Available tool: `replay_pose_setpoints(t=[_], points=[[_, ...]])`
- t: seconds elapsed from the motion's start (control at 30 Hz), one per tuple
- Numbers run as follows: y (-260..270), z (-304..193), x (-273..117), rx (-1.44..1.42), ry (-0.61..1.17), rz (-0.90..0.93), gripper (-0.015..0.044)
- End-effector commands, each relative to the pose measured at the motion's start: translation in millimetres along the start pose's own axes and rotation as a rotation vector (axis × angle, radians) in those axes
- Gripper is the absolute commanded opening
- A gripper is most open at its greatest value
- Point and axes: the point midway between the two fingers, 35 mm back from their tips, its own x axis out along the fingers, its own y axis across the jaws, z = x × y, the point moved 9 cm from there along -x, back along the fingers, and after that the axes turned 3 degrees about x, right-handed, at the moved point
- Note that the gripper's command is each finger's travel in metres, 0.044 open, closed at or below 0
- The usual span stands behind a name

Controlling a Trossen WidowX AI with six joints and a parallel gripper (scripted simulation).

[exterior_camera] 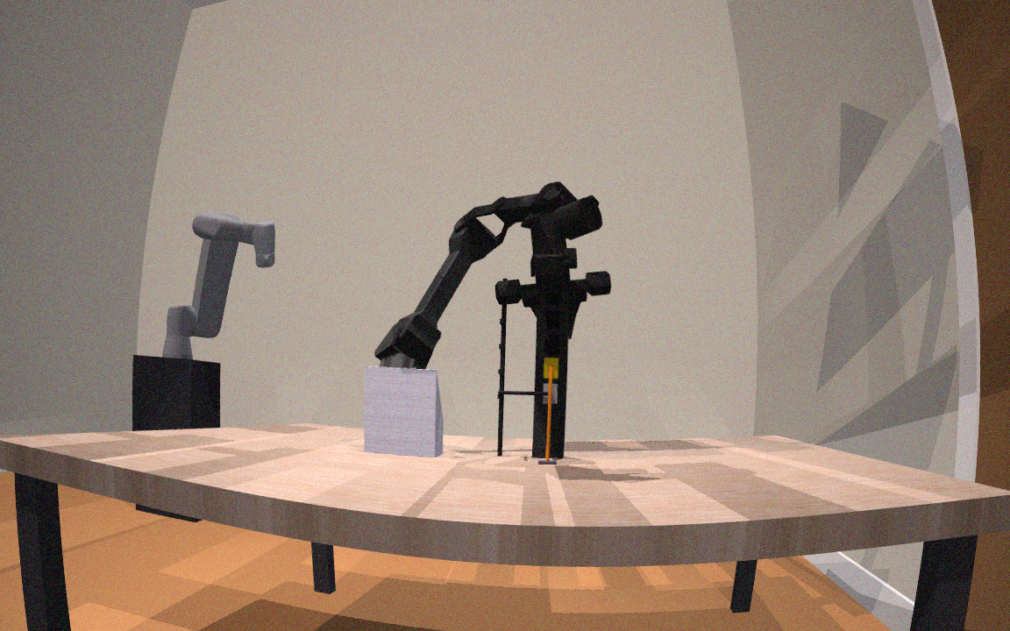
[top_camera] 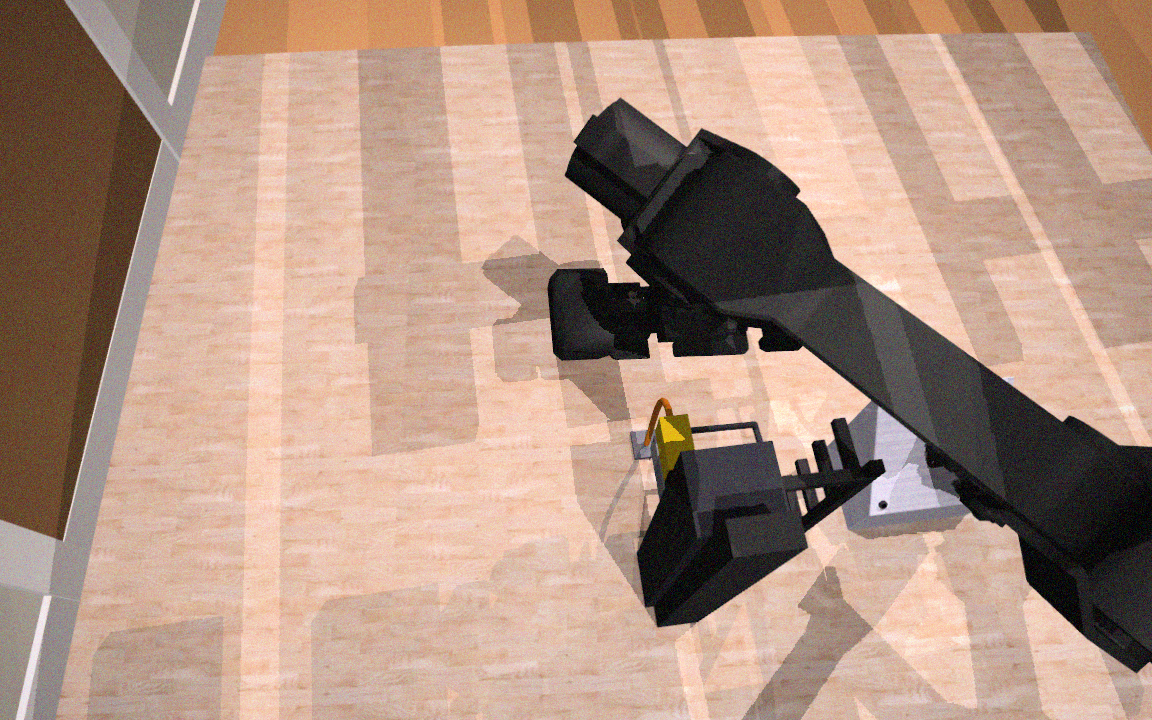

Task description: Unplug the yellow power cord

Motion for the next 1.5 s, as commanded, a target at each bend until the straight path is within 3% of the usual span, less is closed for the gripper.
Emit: replay_pose_setpoints(t=[0.0,1.47], points=[[-0.6,-9.4,25.5,-0.023,0.098,-0.126,0.016],[-4.0,-49.5,27.6,-0.023,0.101,-0.127,0.016]])
